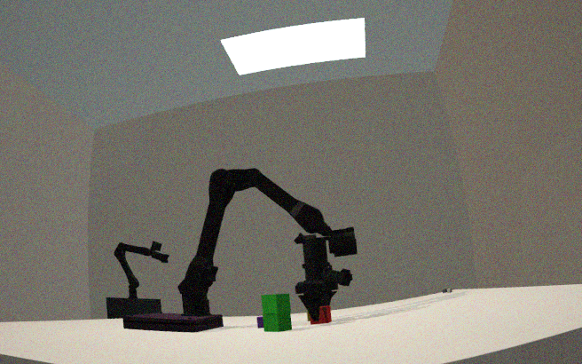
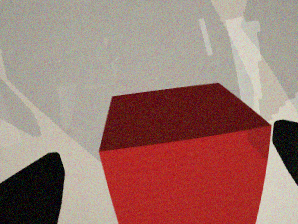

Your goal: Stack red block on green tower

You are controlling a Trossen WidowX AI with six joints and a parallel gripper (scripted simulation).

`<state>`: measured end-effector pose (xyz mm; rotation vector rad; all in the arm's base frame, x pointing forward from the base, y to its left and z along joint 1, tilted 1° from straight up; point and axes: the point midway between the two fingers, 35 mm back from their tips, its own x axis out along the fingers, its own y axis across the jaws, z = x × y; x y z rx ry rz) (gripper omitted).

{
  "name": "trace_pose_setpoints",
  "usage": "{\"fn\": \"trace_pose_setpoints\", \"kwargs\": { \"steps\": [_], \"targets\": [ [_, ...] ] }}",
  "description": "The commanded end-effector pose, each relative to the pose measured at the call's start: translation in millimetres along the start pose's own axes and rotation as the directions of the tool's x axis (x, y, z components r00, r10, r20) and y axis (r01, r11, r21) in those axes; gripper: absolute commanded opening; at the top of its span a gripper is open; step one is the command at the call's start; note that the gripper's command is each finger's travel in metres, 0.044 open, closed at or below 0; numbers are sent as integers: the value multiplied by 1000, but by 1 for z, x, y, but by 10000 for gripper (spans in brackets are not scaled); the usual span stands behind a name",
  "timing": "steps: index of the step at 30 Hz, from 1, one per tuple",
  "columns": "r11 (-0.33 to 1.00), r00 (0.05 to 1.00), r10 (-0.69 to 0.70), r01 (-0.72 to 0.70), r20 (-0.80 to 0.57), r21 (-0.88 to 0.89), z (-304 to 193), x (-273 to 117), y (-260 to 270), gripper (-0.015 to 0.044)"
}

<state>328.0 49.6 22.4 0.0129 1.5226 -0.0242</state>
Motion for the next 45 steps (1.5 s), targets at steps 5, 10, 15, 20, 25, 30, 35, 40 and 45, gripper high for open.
{"fn": "trace_pose_setpoints", "kwargs": {
  "steps": [5,10,15,20,25,30,35,40,45],
  "targets": [
    [1000,1000,-5,5,0,-1,0,0,-1,440],
    [1000,1000,-5,5,0,-1,0,0,-1,309],
    [1000,1000,-5,5,0,-1,0,0,-1,197],
    [1000,1000,-5,5,0,-1,0,0,-1,164],
    [1000,1000,-5,5,0,-1,0,-10,0,52],
    [1000,1000,-5,5,0,-1,1,-36,0,0],
    [1000,1000,-5,5,0,-1,1,-62,0,0],
    [1000,1000,-5,5,0,-1,1,-89,1,0],
    [1000,1000,-4,4,0,-1,0,-113,1,0]
  ]
}}
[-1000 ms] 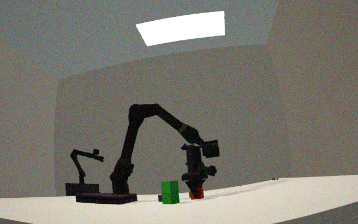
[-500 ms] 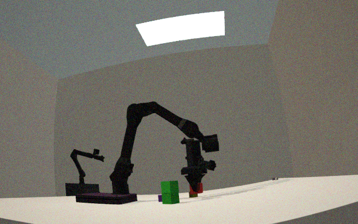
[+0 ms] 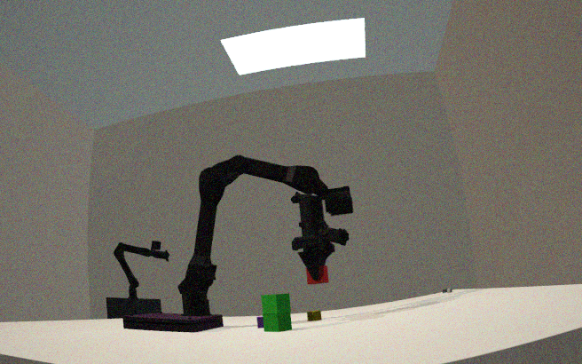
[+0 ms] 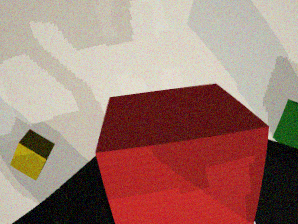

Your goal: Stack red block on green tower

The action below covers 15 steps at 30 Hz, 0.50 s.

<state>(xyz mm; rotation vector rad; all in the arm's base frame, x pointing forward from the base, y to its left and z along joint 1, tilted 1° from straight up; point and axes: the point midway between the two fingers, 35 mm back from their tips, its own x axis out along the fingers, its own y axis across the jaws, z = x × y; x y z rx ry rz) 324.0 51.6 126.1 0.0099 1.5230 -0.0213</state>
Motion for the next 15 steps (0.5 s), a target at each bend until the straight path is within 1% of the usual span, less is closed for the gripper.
{"fn": "trace_pose_setpoints", "kwargs": {
  "steps": [1,8,15],
  "targets": [
    [1000,1000,-5,5,0,3,-1,-12,-1,0],
    [1000,1000,-5,5,1,3,0,-13,-1,0],
    [1000,1000,-8,8,0,3,-5,-14,-37,0]
  ]
}}
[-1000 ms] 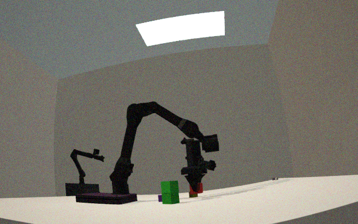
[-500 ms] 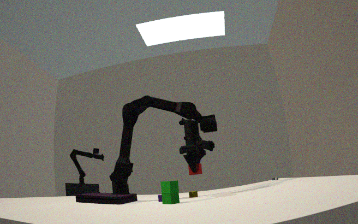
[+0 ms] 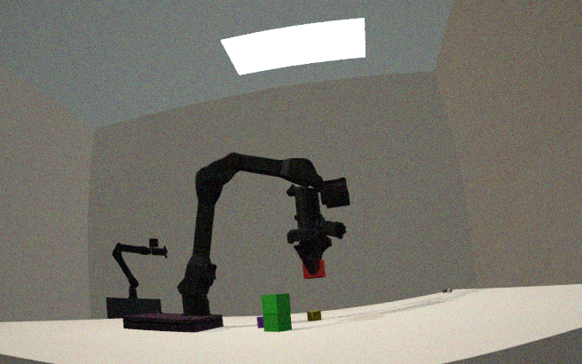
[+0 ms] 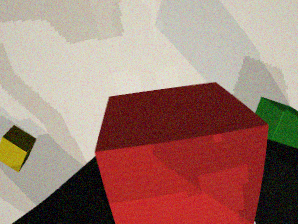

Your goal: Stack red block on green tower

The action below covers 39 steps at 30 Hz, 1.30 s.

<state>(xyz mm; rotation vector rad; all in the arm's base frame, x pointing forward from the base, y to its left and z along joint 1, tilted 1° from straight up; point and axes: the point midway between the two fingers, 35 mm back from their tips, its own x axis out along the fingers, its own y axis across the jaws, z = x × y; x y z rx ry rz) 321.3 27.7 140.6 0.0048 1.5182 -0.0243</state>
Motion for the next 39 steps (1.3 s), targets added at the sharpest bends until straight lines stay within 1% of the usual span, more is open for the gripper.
{"fn": "trace_pose_setpoints", "kwargs": {
  "steps": [1,23,31,39],
  "targets": [
    [1000,1000,-3,3,-5,4,-5,1,-18,0],
    [1000,1000,-14,14,-9,3,-57,1,-122,0],
    [1000,1000,-14,14,-10,3,-59,7,-124,0],
    [1000,1000,-14,14,-9,3,-57,32,-124,0]
  ]
}}
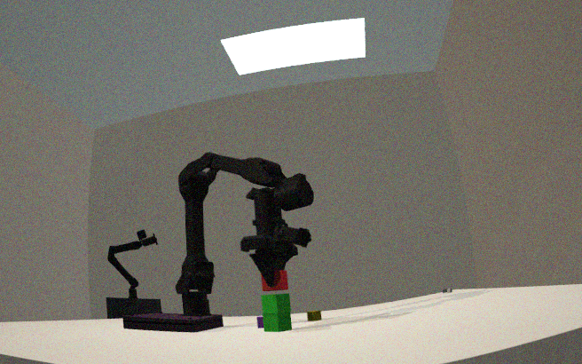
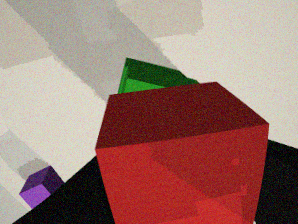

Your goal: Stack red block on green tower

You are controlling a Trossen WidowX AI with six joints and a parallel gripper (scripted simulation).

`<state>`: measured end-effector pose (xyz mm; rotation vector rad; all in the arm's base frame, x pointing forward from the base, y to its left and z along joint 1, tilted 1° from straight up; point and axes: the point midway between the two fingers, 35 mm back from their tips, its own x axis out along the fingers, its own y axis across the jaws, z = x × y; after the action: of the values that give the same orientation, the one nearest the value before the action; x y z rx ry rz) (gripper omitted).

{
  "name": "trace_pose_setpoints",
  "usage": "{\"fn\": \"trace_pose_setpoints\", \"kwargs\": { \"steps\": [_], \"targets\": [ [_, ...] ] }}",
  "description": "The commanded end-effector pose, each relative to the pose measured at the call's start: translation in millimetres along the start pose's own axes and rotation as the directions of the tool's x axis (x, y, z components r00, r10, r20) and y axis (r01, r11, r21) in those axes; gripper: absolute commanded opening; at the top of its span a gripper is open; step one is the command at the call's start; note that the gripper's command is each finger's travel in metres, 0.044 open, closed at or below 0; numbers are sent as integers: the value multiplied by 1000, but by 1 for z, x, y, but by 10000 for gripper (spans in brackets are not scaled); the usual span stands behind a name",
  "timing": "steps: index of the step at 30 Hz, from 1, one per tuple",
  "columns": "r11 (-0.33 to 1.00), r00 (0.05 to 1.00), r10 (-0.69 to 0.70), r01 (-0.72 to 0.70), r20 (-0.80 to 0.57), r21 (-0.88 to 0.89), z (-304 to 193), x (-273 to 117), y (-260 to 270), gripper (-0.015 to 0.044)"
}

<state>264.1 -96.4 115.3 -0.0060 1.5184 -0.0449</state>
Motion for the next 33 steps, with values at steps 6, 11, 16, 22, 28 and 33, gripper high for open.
{"fn": "trace_pose_setpoints", "kwargs": {
  "steps": [6,11,16,22,28,33],
  "targets": [
    [1000,1000,6,-6,-9,-2,-1,9,1,0],
    [1000,1000,6,-6,-9,-2,-1,9,1,0],
    [1000,1000,6,-6,-9,-2,-1,9,1,0],
    [1000,1000,6,-6,-9,-2,-1,10,1,0],
    [1000,1000,6,-6,-9,-2,-1,10,1,0],
    [1000,1000,3,-3,-9,-1,-1,9,1,26]
  ]
}}
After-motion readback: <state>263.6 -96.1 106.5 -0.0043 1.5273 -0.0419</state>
